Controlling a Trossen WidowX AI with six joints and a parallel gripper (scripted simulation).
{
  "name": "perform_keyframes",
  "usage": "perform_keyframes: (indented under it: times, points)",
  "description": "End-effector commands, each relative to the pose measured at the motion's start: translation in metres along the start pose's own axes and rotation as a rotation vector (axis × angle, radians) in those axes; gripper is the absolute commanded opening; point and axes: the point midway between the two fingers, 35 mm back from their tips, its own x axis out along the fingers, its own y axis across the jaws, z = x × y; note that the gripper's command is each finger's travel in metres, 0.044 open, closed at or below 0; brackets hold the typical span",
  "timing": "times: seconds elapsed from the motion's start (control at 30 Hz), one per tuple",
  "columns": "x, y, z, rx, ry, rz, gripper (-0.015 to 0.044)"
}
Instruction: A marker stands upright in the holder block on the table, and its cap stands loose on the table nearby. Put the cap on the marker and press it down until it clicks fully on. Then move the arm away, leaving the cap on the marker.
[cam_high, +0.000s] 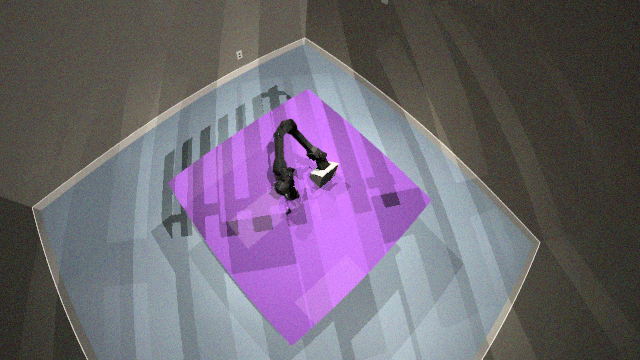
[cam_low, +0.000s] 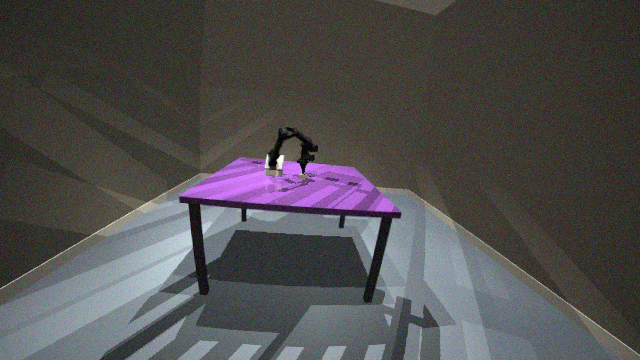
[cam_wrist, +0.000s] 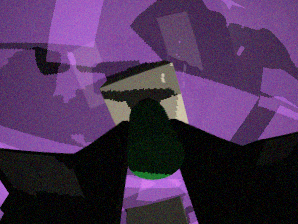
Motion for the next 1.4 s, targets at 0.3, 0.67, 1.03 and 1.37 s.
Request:
perform_keyframes:
  times: [0.3,0.67,1.03,1.37]
  points:
    - [0.002,0.000,-0.001,-0.002,0.002,-0.002,0.0053]
    - [0.002,0.000,-0.001,-0.002,0.002,-0.002,0.0341]
    - [-0.051,0.002,0.001,-0.003,0.003,0.004,0.0440]
    - [-0.072,0.001,-0.002,-0.054,0.003,0.000,0.0387]
